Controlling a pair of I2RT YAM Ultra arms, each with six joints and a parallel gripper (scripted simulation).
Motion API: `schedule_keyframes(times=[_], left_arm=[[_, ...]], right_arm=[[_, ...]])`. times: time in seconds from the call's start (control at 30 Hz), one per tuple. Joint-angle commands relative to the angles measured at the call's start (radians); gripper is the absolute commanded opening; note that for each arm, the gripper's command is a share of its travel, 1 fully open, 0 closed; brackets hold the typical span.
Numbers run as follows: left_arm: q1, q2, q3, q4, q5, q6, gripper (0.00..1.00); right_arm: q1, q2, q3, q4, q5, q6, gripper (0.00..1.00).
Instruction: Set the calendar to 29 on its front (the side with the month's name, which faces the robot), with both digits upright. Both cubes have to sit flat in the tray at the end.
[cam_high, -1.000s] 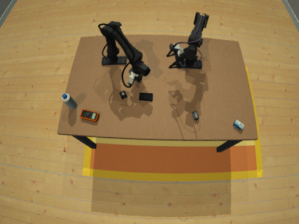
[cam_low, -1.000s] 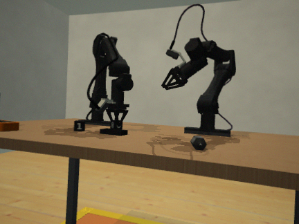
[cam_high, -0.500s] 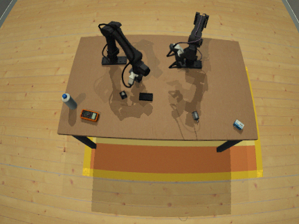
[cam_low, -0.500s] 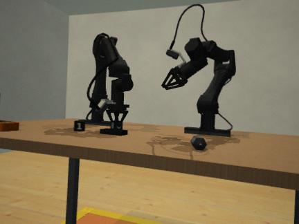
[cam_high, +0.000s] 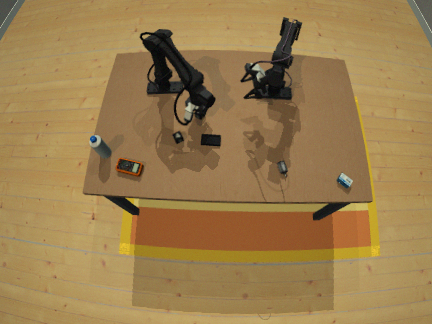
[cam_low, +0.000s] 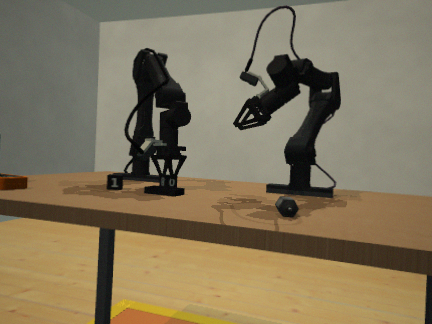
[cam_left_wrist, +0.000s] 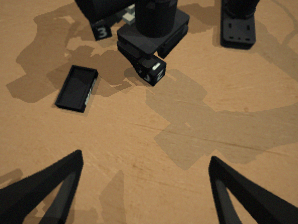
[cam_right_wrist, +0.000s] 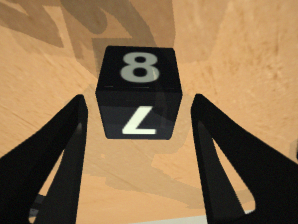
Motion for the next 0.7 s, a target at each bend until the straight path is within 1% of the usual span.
schedule_keyframes(times=[0.0, 0.1, 0.2, 0.23, 0.4, 0.43, 0.5, 0.67], left_arm=[[0.004, 0.001, 0.030, -0.008, 0.033, 0.007, 1.00], [0.004, 0.001, 0.030, -0.008, 0.033, 0.007, 1.00], [0.004, 0.001, 0.030, -0.008, 0.033, 0.007, 1.00], [0.004, 0.001, 0.030, -0.008, 0.033, 0.007, 1.00], [0.004, 0.001, 0.030, -0.008, 0.033, 0.007, 1.00], [0.004, 0.001, 0.030, -0.008, 0.033, 0.007, 1.00], [0.004, 0.001, 0.030, -0.008, 0.033, 0.007, 1.00], [0.004, 0.001, 0.030, -0.008, 0.033, 0.007, 1.00]], right_arm=[[-0.012, -0.037, 0.039, -0.043, 0.015, -0.010, 0.64], [-0.004, -0.045, 0.050, -0.063, 0.015, -0.002, 0.64], [-0.014, -0.056, 0.071, -0.094, 0.015, -0.011, 0.98], [-0.014, -0.064, 0.085, -0.115, 0.015, -0.011, 1.00], [-0.006, -0.097, 0.168, -0.228, 0.015, -0.002, 1.00], [-0.003, -0.080, 0.178, -0.239, 0.015, 0.001, 1.00], [0.009, -0.052, 0.186, -0.233, 0.015, 0.010, 1.00], [0.013, -0.037, 0.175, -0.233, 0.015, 0.013, 1.00]])
